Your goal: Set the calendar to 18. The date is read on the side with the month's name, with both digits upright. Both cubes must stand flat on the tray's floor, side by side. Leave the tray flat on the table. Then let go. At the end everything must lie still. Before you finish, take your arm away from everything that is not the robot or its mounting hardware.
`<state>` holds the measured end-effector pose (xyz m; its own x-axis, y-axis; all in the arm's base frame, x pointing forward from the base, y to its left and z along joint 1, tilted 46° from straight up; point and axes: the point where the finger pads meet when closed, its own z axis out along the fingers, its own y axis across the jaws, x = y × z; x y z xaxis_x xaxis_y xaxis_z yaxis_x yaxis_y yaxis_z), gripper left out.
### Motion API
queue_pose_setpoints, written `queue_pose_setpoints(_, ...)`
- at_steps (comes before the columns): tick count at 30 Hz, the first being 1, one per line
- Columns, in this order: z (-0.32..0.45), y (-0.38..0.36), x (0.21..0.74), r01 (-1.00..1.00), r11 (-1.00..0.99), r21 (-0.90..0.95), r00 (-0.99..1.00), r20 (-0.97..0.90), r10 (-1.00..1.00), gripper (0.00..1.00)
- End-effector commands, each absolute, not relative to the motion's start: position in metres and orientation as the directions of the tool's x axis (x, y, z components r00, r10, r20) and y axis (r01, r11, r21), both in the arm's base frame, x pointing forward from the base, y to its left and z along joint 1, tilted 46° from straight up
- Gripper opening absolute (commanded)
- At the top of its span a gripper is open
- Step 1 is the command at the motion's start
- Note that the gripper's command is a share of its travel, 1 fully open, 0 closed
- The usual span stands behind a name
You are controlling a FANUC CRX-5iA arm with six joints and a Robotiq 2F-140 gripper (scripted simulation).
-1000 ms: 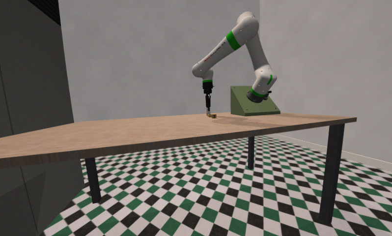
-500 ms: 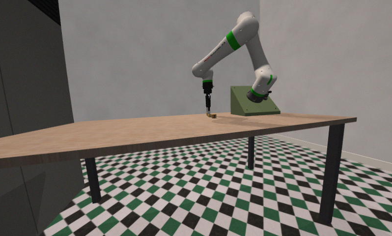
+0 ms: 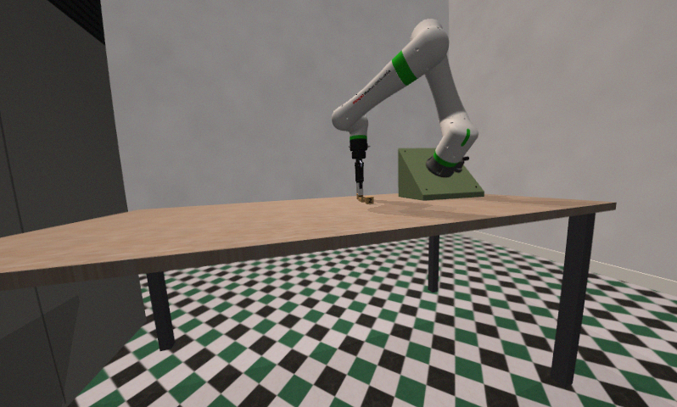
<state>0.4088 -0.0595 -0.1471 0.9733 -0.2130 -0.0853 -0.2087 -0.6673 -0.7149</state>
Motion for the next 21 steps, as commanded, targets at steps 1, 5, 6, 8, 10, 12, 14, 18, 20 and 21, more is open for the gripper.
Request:
queue_pose_setpoints(1,-0.137,-0.071,0.407,-0.209,-0.667,-0.715,0.973,-0.085,-0.213,0.29)
queue_pose_setpoints(5,-0.125,-0.082,0.406,-0.209,-0.667,-0.715,0.973,-0.085,-0.213,0.29)
queue_pose_setpoints(6,-0.125,-0.082,0.406,-0.209,-0.667,-0.715,0.973,-0.085,-0.213,0.29)
queue_pose_setpoints(8,-0.117,-0.09,0.405,-0.209,-0.667,-0.715,0.973,-0.085,-0.213,0.29)
queue_pose_setpoints(10,-0.11,-0.098,0.404,-0.209,-0.667,-0.715,0.973,-0.085,-0.213,0.29)
queue_pose_setpoints(12,-0.104,-0.104,0.403,-0.209,-0.667,-0.715,0.973,-0.085,-0.213,0.29)
queue_pose_setpoints(14,-0.099,-0.109,0.402,-0.209,-0.667,-0.715,0.973,-0.085,-0.213,0.29)
queue_pose_setpoints(18,-0.094,-0.114,0.402,-0.209,-0.667,-0.715,0.973,-0.085,-0.213,0.29)
queue_pose_setpoints(20,-0.094,-0.114,0.402,-0.209,-0.667,-0.715,0.973,-0.085,-0.213,0.29)
queue_pose_setpoints(21,-0.094,-0.114,0.402,-0.209,-0.667,-0.715,0.973,-0.085,-0.213,0.29)
